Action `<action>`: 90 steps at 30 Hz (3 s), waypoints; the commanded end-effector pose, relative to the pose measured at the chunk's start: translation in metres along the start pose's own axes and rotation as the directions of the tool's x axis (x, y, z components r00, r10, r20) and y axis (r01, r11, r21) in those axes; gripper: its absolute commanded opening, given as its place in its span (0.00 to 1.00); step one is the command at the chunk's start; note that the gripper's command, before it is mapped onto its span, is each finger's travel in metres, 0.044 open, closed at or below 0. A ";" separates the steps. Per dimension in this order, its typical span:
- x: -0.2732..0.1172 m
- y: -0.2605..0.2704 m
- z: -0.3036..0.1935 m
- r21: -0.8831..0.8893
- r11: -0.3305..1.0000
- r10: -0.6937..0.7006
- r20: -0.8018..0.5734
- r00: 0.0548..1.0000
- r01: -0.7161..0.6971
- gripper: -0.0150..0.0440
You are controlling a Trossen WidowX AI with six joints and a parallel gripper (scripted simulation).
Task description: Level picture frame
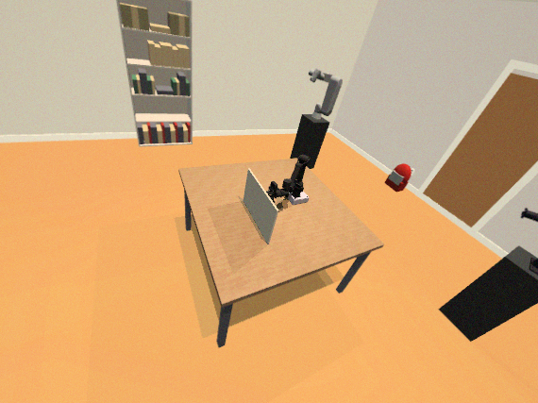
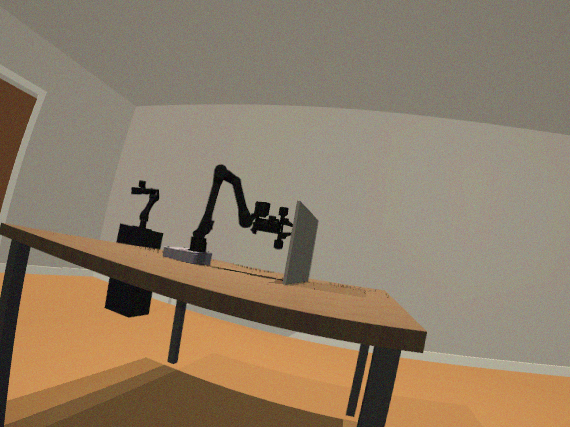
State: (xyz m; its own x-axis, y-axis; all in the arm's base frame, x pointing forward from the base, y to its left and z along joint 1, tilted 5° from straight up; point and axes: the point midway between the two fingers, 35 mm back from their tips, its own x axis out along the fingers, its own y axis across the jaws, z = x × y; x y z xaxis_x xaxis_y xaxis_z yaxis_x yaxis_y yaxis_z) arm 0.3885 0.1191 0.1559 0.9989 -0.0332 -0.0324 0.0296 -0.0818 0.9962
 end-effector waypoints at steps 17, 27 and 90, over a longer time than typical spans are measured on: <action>0.000 0.001 0.000 -0.109 0.994 0.001 0.001 1.000 -0.001 0.25; 0.000 0.001 0.000 -0.134 0.991 0.002 0.000 1.000 -0.002 0.34; -0.183 0.035 0.009 0.006 1.000 -0.004 0.003 1.000 0.004 0.69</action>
State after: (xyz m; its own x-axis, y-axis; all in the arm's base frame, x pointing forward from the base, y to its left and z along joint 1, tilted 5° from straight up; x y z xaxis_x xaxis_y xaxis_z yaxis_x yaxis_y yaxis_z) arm 0.2064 0.1144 0.1964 0.9989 -0.0309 -0.0363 0.0335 -0.0862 0.9957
